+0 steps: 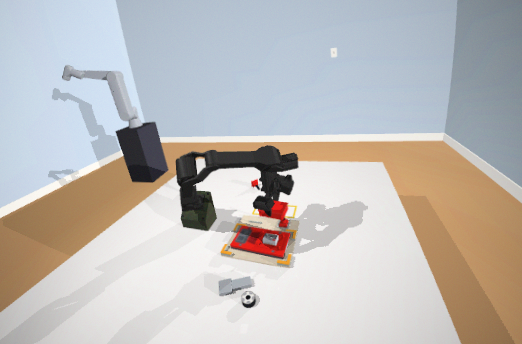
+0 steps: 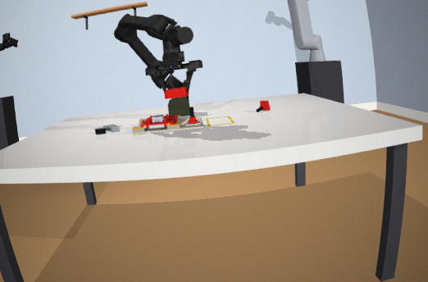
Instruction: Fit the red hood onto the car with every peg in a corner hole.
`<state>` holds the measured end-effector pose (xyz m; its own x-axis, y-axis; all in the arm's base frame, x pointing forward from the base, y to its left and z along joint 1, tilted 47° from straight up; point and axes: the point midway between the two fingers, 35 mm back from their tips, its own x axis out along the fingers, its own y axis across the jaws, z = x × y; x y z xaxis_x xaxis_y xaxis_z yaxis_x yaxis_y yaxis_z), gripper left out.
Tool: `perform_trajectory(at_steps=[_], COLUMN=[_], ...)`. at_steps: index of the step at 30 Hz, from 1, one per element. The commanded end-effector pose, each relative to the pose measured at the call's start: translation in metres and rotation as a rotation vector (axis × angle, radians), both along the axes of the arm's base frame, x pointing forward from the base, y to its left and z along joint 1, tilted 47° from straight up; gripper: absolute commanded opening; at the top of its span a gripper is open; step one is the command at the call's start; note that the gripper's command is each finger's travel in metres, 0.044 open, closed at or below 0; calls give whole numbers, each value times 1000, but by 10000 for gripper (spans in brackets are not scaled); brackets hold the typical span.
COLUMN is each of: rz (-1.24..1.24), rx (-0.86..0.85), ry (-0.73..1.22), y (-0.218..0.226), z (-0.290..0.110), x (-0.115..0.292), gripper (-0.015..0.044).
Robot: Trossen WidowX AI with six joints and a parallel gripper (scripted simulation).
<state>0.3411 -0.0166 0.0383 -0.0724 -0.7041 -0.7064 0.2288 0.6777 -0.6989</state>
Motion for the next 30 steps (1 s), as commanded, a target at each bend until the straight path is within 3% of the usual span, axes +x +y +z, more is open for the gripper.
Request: perform_trajectory(at_steps=[1, 15, 30], rz=[15, 48, 48], rx=[-5, -17, -19], ry=[9, 48, 48], y=[-11, -49, -84], z=[13, 51, 20], x=[0, -10, -12], gripper=[0, 0, 0])
